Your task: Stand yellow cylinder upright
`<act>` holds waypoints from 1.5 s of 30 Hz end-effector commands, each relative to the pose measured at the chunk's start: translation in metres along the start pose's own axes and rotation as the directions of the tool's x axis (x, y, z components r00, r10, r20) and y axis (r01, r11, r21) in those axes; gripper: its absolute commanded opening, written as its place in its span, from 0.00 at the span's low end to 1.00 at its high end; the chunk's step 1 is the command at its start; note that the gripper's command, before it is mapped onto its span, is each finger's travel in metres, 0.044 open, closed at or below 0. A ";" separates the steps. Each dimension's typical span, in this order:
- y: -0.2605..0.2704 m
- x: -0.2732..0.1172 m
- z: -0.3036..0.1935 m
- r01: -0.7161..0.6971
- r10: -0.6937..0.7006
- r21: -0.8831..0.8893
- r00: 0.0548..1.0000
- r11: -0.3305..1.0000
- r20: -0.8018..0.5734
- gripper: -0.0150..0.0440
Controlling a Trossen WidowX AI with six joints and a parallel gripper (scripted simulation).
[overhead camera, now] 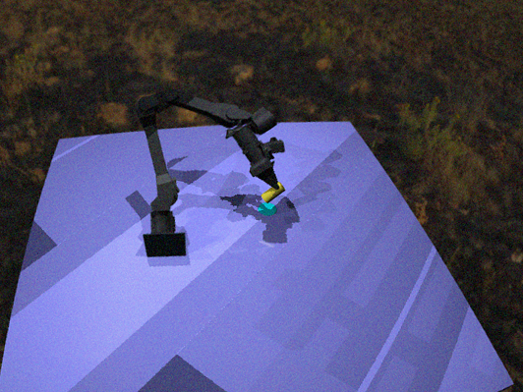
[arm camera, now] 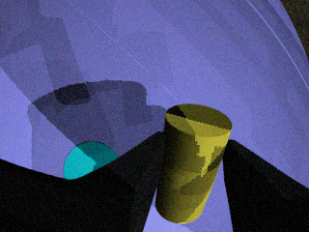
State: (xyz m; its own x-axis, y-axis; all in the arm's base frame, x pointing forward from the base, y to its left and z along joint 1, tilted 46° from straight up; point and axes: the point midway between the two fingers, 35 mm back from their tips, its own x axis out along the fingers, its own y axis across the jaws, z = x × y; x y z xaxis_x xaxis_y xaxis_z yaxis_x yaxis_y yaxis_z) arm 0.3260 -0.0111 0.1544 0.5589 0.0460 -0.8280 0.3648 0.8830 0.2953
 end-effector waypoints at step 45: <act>0.004 -0.010 0.001 -0.016 -0.023 0.129 0.955 0.992 0.295 0.43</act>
State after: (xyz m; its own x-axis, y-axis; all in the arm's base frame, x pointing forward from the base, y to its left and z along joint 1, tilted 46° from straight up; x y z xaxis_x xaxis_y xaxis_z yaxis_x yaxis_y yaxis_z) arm 0.3244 -0.0085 0.1659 0.7356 -0.0997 -0.6700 0.4405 0.8219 0.3612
